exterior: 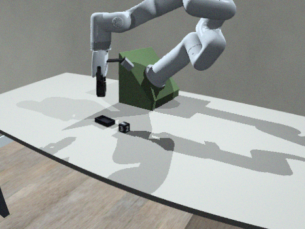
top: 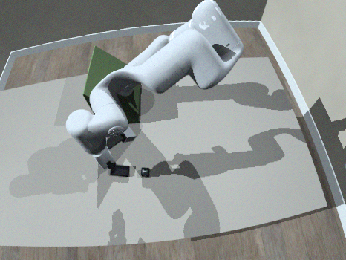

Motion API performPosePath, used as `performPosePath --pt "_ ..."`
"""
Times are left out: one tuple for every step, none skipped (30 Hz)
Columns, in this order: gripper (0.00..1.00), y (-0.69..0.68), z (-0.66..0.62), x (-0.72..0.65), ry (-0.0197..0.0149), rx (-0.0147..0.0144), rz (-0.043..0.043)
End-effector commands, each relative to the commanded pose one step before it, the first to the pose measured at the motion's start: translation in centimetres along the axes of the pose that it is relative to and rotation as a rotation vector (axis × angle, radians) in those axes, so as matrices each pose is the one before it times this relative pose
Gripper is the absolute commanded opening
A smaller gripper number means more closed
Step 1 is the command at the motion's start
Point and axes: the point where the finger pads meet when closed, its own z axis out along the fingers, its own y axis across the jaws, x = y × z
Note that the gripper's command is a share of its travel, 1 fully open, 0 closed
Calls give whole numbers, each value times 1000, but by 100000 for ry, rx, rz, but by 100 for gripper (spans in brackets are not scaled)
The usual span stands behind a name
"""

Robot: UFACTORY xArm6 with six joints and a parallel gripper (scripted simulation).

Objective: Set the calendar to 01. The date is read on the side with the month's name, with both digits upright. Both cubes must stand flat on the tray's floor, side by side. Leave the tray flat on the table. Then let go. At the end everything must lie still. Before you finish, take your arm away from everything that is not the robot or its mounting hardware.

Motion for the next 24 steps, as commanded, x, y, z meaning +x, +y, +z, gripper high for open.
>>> performPosePath --pt "27 -303 -98 -582 -272 -1037 -16905" --pt "27 -109 6 -100 -6 5 -3790" --pt "27 0 0 0 0 0 0" --pt "27 0 0 0 0 0 0" --pt "27 -100 5 -84 -4 5 -3344" --pt "27 -226 12 -175 -8 10 -7312" --pt "27 -122 7 -80 -4 5 -3735" --pt "27 -80 4 -48 -2 3 -2393" --pt "27 -46 3 -26 -1 2 -1342" --pt "27 -172 10 -94 -3 6 -4991" --pt "27 -92 5 -44 -1 3 -2615" --pt "27 -138 8 -61 -2 4 -3860" --pt "27 -119 7 -47 -1 3 -3257" --pt "27 -22 1 -8 0 1 -603" --pt "27 -218 14 -74 -1 5 -5860" --pt "27 -74 5 -20 0 1 -1953" --pt "27 -164 11 -41 0 3 -4311" --pt "27 -123 8 -25 0 2 -3182" --pt "27 -15 1 -3 0 0 -391" --pt "27 0 0 0 0 0 0" --pt "27 0 0 0 0 0 0" --pt "27 -308 21 -49 1 3 -7931" --pt "27 -234 17 -16 1 1 -5966" --pt "27 -78 6 -1 0 0 -1989"
